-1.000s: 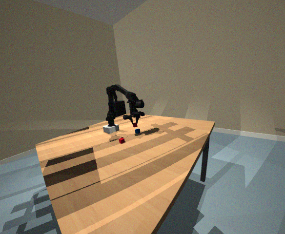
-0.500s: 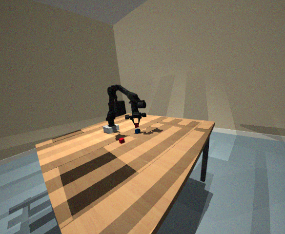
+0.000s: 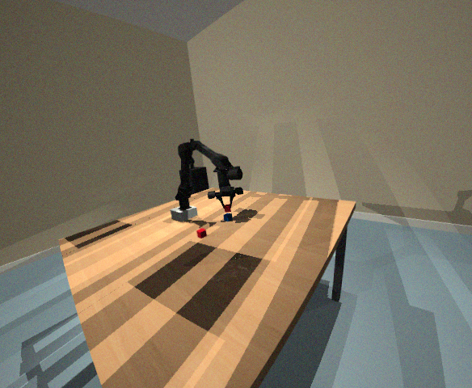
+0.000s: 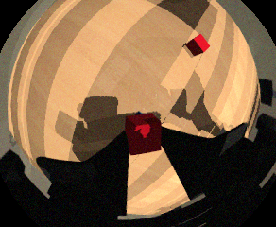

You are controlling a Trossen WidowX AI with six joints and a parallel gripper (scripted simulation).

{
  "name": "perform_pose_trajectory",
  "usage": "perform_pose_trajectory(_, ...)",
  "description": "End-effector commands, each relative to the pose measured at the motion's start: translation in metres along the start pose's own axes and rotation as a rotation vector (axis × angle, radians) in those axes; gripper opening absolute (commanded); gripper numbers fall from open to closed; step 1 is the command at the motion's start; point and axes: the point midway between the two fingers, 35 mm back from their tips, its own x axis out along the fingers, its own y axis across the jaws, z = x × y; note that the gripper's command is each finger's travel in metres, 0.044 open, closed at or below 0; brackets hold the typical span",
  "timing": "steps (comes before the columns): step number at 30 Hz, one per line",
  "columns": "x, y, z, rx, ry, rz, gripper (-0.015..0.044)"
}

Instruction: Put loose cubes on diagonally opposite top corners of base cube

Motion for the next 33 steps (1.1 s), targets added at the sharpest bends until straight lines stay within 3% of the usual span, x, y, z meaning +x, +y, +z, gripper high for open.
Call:
perform_pose_trajectory(1, 0.012, -0.003, 0.0, 0.009, 0.005, -0.011, 0.0105)
perform_pose_trajectory(33, 0.024, -0.004, 0.0, 0.005, 0.005, -0.011, 0.0105)
